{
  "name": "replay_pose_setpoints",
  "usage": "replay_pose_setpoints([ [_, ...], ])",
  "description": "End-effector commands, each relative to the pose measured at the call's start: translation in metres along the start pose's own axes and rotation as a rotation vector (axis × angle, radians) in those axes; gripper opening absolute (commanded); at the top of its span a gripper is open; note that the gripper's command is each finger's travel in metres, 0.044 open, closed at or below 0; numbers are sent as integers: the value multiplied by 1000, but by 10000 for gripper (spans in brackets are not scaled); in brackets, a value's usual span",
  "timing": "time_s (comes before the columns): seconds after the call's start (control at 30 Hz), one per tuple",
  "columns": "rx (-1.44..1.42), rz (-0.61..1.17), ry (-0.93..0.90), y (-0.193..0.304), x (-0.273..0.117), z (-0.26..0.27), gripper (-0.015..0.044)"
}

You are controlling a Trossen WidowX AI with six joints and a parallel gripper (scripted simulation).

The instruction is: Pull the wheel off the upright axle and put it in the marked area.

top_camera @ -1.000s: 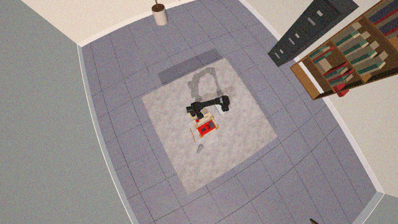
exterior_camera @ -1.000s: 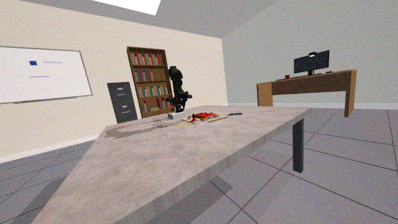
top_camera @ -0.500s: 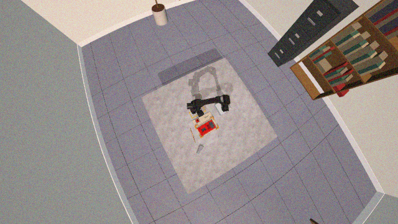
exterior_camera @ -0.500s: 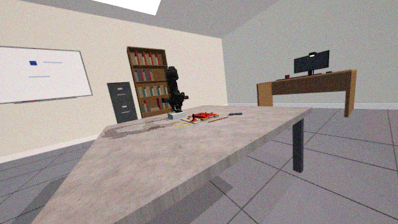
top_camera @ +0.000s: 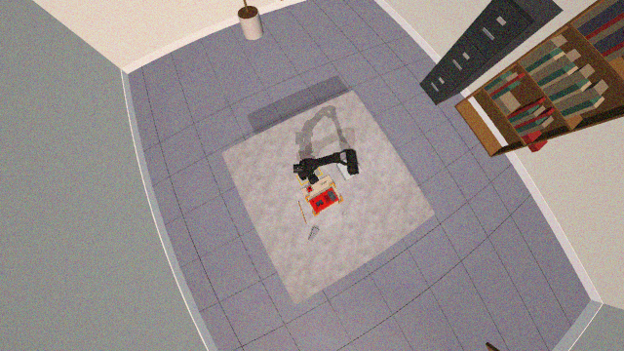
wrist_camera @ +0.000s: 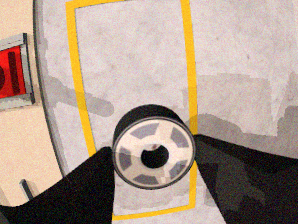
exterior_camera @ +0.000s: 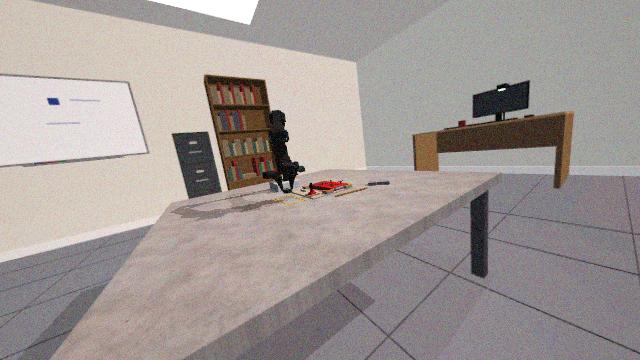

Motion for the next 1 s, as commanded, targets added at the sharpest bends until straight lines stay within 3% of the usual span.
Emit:
replay_pose_setpoints([
  [0.0, -4, 5, -6, 2, 25, 2, 0],
  [0.2, -4, 6, -6, 4, 40, 3, 0],
  [0.6, -2, 13, -7, 4, 30, 2, 300],
  [0.83, -4, 6, -6, 5, -23, 2, 300],
  [0.97, -4, 5, -6, 5, -25, 2, 300],
])
Point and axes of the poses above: the point midway between the two fingers, 35 mm back from their tips, its own x axis out along the fingers, its own z axis across the jaws, y = z × x, the point moved 7 cm from there along -x, back along the fingers, and after that the axes turned 4 degrees about -x, right-handed, at the moved point
